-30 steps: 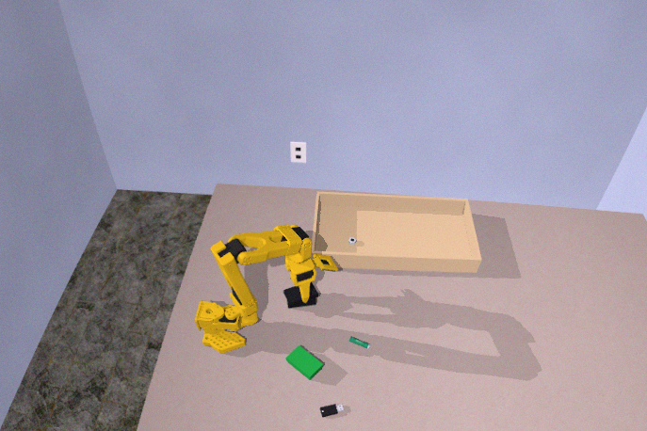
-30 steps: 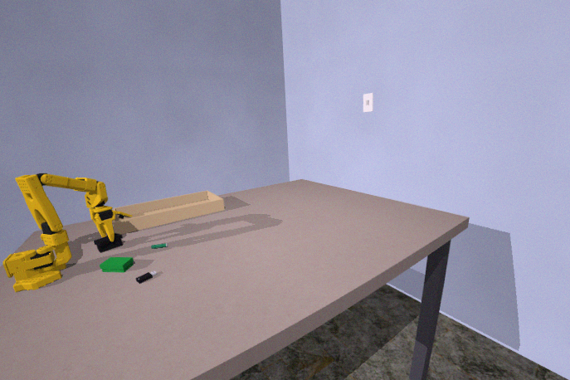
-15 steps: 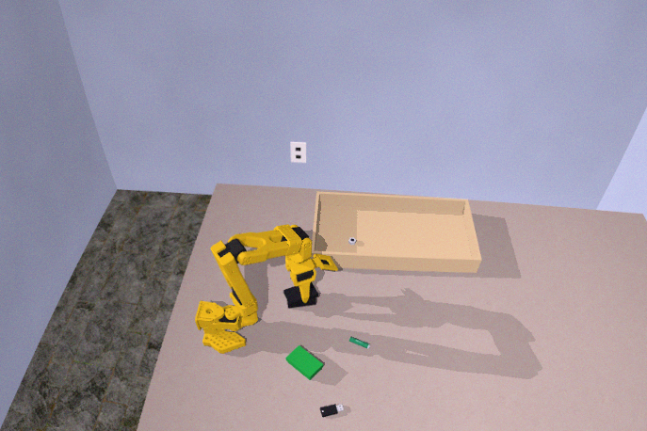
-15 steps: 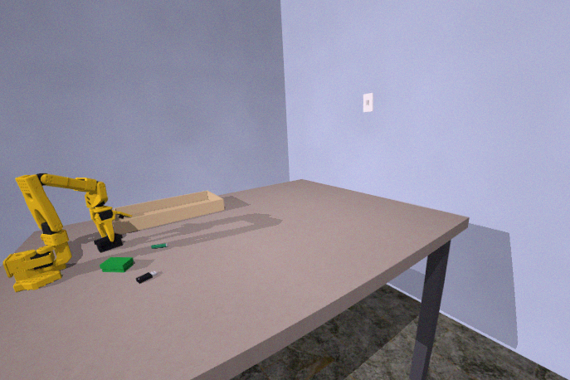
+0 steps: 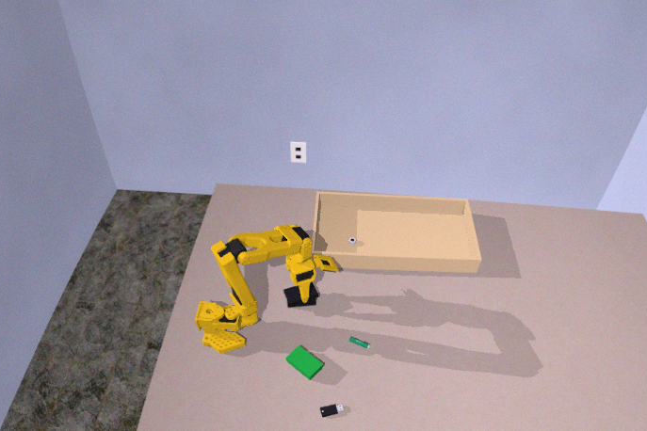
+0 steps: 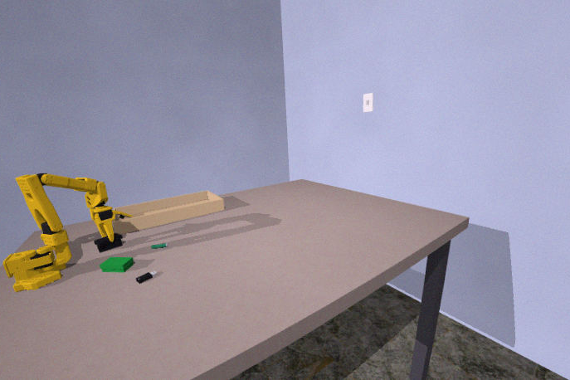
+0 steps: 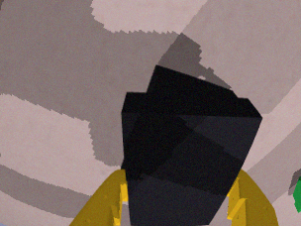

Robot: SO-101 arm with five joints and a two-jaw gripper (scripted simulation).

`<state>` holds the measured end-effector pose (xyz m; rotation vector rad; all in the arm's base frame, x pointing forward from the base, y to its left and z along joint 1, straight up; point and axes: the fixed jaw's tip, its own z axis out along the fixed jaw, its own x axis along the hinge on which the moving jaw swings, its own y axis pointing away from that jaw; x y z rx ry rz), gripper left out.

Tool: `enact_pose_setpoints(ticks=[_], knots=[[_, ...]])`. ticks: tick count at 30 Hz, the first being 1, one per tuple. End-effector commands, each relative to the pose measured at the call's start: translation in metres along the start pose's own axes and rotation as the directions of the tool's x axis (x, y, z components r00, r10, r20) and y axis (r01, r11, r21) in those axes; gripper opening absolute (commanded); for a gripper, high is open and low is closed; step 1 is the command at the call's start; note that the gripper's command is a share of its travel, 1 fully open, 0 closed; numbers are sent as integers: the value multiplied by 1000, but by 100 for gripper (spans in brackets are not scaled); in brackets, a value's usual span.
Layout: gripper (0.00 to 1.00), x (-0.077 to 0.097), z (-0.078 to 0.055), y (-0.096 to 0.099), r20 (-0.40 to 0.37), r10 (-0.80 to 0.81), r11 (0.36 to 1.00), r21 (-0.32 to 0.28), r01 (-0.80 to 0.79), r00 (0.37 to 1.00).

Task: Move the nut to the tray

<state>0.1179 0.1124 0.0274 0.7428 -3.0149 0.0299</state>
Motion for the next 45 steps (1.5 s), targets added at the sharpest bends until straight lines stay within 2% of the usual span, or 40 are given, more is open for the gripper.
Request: enact_pose_setpoints(ticks=[1, 14, 45], knots=[[21, -8, -5, 3, 40, 26, 1000, -11, -25, 999], [21, -8, -5, 4, 39, 74, 997, -13, -73, 997], [21, -9, -4, 5, 39, 76, 997, -13, -75, 996]])
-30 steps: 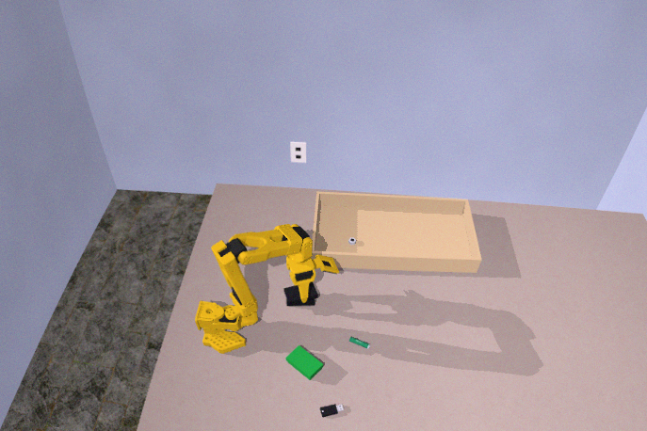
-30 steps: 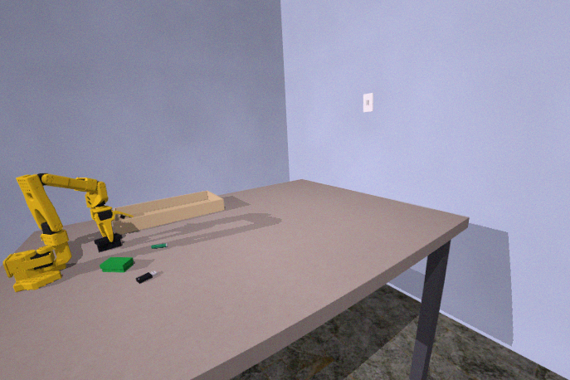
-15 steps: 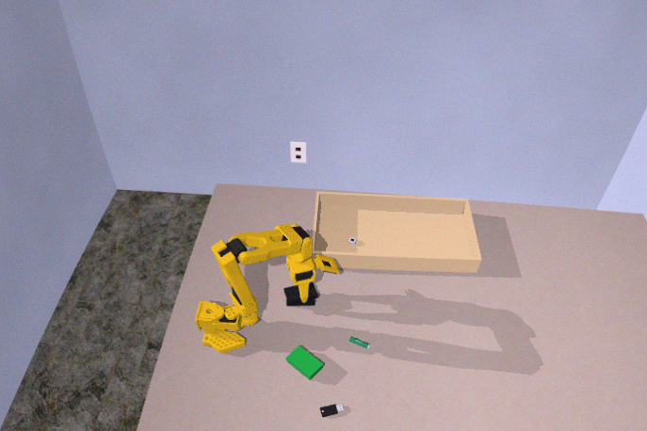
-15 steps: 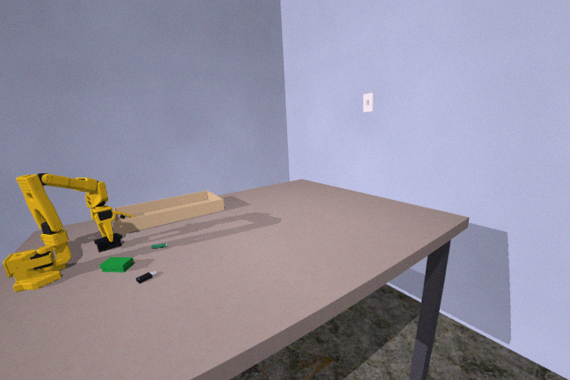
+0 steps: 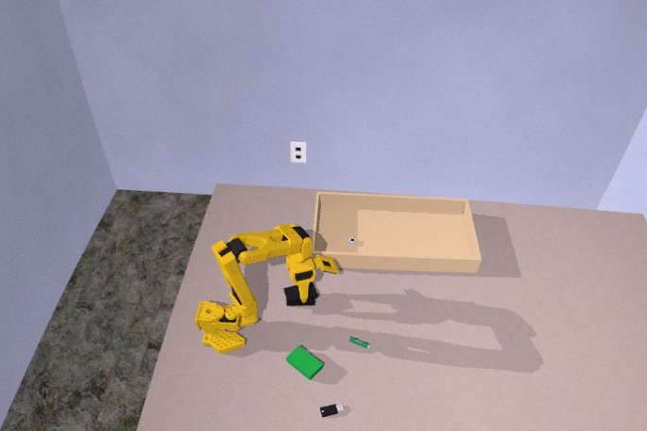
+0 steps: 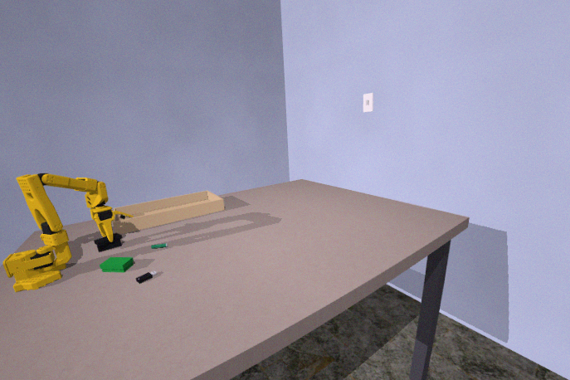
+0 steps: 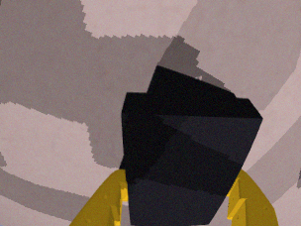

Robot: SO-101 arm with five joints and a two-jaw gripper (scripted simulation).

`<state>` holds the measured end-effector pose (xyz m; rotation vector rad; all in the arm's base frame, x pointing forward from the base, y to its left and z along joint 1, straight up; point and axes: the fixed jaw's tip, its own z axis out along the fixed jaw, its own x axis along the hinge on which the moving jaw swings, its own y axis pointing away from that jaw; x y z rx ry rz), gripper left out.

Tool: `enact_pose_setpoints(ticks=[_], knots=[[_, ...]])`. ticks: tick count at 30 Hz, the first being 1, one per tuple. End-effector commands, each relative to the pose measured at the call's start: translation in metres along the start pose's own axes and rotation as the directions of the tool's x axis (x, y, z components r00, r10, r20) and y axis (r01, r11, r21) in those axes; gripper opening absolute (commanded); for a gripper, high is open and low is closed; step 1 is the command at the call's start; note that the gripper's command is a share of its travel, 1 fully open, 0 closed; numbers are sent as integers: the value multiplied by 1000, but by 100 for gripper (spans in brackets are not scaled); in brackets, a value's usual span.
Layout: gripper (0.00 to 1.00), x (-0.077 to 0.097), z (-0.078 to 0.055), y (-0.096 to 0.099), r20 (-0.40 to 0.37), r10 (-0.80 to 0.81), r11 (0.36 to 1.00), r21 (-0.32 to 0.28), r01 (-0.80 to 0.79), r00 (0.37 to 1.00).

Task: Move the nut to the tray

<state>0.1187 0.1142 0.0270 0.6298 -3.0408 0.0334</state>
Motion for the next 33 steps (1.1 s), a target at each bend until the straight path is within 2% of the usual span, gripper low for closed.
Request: enact_pose_setpoints(ticks=[1, 33], knots=[[21, -7, -4, 5, 40, 1, 1000, -14, -1, 999], [21, -8, 0, 7, 40, 1, 1000, -14, -1, 999]])
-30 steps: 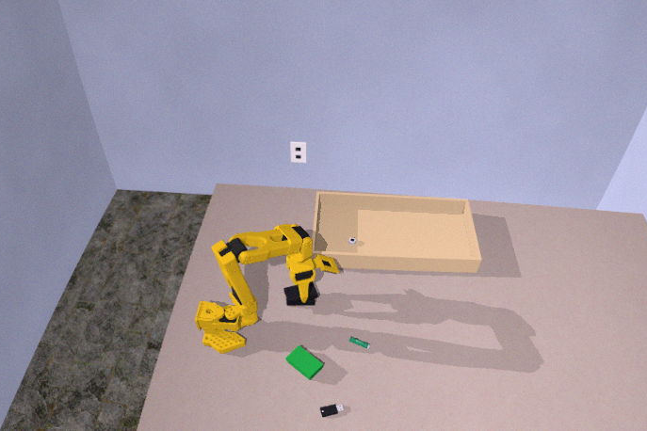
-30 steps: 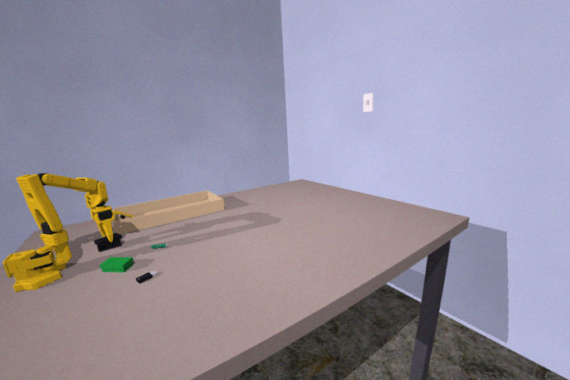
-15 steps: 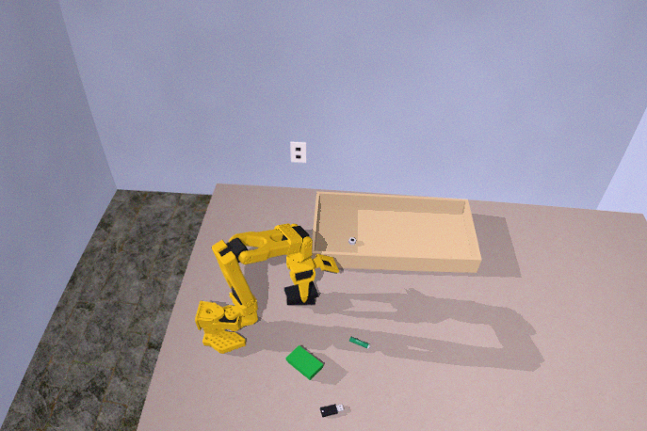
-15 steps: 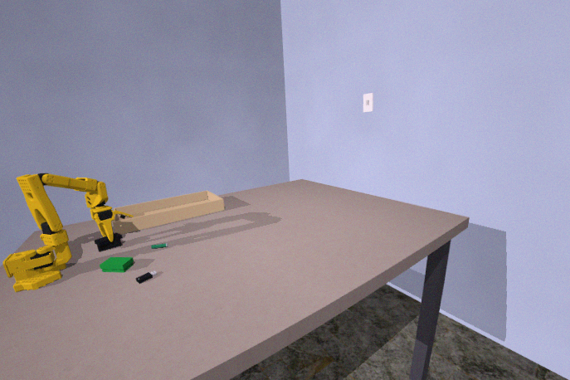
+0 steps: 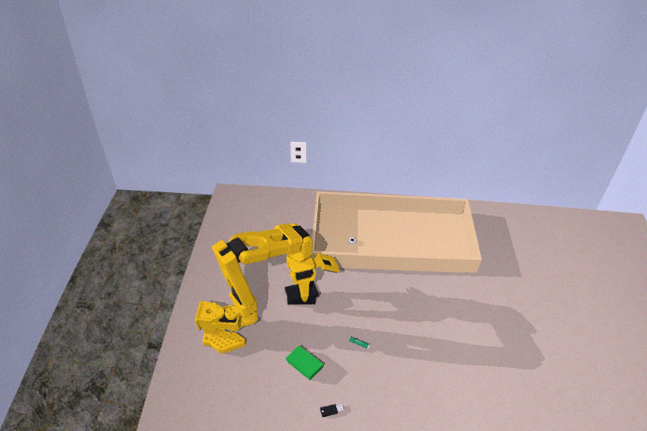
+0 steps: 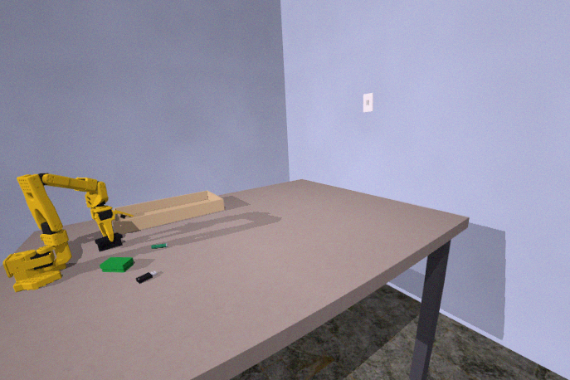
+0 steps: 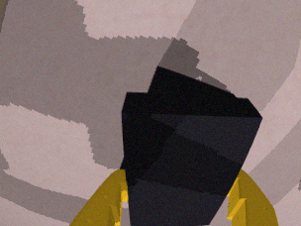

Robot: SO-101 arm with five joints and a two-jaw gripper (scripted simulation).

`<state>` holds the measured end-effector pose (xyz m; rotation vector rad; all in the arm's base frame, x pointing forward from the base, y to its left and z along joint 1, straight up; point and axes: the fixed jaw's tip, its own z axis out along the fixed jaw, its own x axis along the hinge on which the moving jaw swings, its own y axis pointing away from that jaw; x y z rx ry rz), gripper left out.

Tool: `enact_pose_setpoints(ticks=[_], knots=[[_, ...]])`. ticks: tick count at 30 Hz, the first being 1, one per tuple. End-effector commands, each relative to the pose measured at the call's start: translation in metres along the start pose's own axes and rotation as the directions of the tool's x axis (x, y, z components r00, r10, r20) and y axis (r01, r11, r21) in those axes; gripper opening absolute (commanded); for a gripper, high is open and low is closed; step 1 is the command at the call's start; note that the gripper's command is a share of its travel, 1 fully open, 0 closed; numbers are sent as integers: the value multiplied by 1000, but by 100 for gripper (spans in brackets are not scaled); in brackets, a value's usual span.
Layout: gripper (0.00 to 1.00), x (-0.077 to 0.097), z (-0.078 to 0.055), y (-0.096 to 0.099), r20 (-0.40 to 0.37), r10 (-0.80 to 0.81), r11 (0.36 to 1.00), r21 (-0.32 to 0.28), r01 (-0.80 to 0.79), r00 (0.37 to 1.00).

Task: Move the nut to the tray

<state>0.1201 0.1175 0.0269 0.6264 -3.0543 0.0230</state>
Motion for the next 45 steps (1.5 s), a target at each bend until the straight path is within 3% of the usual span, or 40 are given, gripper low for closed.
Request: enact_pose_setpoints(ticks=[1, 45], knots=[[21, -5, 0, 5, 26, -3, 1000, -9, 3, 1000], [21, -9, 3, 7, 26, -3, 1000, -9, 3, 1000]])
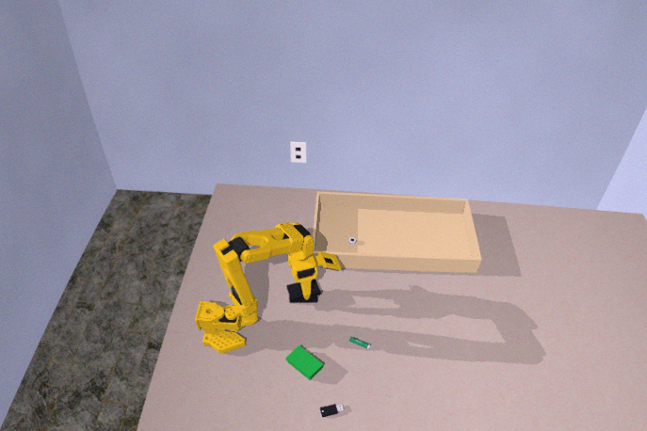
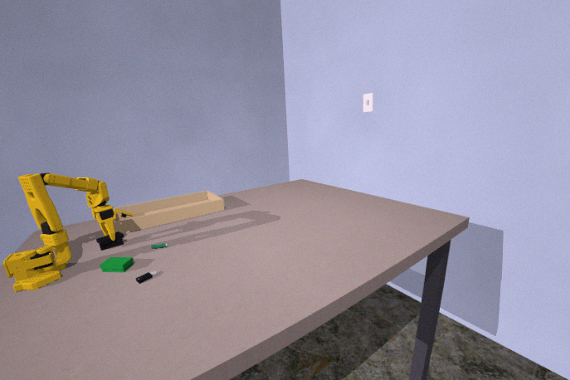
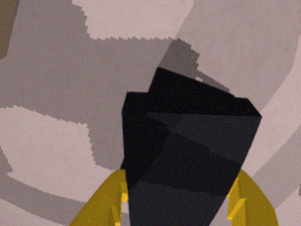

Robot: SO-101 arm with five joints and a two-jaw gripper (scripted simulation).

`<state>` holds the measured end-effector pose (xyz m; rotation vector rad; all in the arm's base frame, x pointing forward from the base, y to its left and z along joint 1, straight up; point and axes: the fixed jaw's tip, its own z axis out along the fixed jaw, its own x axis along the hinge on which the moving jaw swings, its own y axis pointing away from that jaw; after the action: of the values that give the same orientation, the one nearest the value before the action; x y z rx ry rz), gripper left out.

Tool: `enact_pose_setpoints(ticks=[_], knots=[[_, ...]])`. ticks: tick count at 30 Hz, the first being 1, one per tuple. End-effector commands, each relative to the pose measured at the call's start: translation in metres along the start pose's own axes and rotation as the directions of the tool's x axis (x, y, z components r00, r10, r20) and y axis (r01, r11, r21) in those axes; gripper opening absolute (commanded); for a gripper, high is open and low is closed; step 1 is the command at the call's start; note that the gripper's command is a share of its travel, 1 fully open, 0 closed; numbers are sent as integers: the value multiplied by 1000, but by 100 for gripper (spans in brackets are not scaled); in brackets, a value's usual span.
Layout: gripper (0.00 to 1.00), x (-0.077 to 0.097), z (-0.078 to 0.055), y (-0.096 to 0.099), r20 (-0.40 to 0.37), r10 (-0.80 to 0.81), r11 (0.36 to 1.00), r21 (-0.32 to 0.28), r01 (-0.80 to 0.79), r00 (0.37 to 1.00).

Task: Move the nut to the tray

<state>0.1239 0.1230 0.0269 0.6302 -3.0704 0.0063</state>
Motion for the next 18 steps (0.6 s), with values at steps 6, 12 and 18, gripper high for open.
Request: enact_pose_setpoints(ticks=[6, 12, 18], knots=[[22, -3, 3, 4, 8, -3, 1000, -2, 3, 1000], [24, -3, 3, 4, 8, -3, 1000, -2, 3, 1000], [26, -3, 3, 4, 8, -3, 1000, -2, 3, 1000]])
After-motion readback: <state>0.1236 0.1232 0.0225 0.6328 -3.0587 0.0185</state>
